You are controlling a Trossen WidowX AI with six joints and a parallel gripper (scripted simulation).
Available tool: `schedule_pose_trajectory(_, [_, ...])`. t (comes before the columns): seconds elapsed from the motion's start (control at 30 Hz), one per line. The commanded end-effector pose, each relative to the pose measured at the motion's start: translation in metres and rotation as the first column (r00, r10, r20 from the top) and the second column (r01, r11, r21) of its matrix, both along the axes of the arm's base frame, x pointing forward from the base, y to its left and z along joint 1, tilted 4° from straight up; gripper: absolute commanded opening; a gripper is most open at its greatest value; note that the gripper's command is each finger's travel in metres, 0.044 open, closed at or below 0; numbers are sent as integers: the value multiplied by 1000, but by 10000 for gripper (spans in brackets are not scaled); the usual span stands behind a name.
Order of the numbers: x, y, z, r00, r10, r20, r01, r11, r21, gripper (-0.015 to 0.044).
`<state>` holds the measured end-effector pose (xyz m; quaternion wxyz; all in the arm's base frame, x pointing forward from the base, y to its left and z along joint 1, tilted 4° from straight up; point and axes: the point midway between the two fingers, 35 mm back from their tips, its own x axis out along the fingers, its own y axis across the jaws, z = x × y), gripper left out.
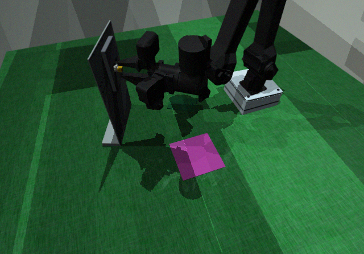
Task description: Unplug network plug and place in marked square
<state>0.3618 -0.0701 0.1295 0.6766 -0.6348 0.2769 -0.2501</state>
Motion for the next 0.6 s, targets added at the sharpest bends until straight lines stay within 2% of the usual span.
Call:
schedule_pose_trajectory(0.0, [6, -3, 1, 1000, 1, 2, -1, 1000, -3, 156])
schedule_pose_trajectory(0.57, [6, -3, 1, 1000, 1, 2, -1, 1000, -4, 49])
